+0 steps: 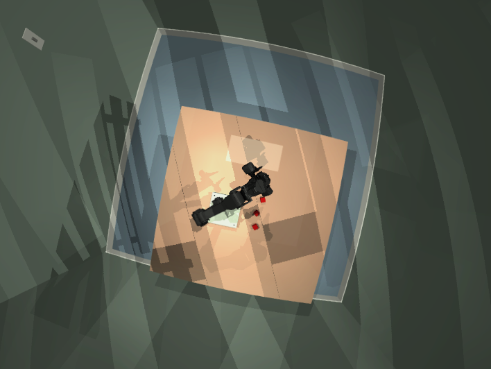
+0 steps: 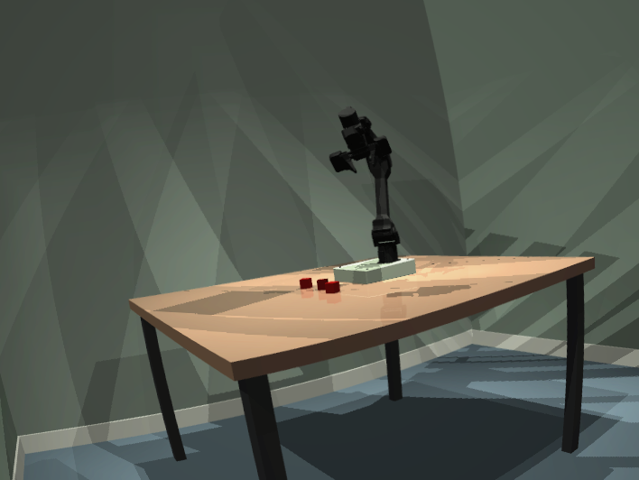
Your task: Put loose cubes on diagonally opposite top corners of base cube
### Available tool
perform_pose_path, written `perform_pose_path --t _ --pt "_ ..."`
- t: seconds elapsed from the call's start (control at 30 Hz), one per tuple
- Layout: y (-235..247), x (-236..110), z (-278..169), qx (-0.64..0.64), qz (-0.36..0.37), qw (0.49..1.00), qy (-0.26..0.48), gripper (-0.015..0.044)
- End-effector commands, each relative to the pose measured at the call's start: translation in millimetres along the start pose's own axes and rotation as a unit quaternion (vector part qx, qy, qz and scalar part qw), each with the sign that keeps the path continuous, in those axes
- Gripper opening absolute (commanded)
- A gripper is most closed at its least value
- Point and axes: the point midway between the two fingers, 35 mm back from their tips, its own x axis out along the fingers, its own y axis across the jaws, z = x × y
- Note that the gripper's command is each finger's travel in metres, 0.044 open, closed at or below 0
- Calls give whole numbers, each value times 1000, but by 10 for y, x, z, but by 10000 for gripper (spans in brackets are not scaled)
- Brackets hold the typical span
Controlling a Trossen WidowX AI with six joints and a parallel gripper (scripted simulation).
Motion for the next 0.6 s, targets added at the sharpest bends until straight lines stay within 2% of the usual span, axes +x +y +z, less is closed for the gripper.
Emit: perform_pose_path --t 0.0,0.27,0.57 --pt "-449 131 -121 66 -59 996 30 265" --pt "-1227 211 -416 186 -154 967 74 265" --pt "-2018 108 -902 324 -247 906 116 265"
